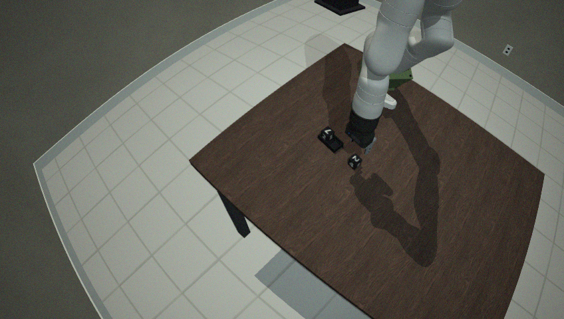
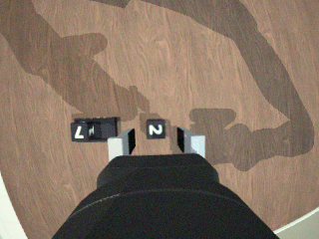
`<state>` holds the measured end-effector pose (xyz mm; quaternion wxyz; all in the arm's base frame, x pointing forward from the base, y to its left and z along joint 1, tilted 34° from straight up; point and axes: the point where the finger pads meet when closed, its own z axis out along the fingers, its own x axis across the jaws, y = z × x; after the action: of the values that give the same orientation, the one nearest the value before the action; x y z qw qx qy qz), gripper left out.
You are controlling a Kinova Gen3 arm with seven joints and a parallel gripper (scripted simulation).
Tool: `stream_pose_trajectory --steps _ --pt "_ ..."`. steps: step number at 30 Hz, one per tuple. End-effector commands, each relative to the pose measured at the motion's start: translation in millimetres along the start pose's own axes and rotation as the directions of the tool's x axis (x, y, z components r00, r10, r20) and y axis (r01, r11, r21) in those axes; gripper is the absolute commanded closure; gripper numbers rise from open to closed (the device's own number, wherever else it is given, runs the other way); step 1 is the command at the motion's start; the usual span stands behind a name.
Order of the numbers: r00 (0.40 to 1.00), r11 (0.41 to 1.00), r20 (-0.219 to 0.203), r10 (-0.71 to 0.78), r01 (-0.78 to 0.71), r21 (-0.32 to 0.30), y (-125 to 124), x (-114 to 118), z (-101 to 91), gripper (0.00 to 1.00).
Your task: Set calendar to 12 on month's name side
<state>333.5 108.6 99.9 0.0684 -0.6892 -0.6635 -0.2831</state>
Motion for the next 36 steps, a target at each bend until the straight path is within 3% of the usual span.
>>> stream_pose_trajectory --steps 1,14,19,23,25,30,36 --pt "1.0 1.0 0.0 0.0 0.0 -0.001 0.3 -0.2 -0.2 0.0" --pt "1.0 1.0 0.0 0.027 -0.027 0.0 -0.2 0.2 -0.1 0.0" --pt "0.985 0.985 -0.003 0.172 -0.172 0.002 -2.6 2.3 0.7 0.0" --pt "0.925 0.925 -0.005 0.38 -0.38 0.005 -4.9 5.0 1.9 0.0" --pt "0.925 0.925 -0.005 0.38 -0.38 0.005 -4.9 5.0 1.9 0.0" --pt "0.735 0.735 -0.004 0.678 -0.678 0.009 -5.8 7.5 3.7 0.0" --pt "0.386 0.386 -0.001 0.923 -0.923 0.007 -3.3 6.2 5.8 0.0"
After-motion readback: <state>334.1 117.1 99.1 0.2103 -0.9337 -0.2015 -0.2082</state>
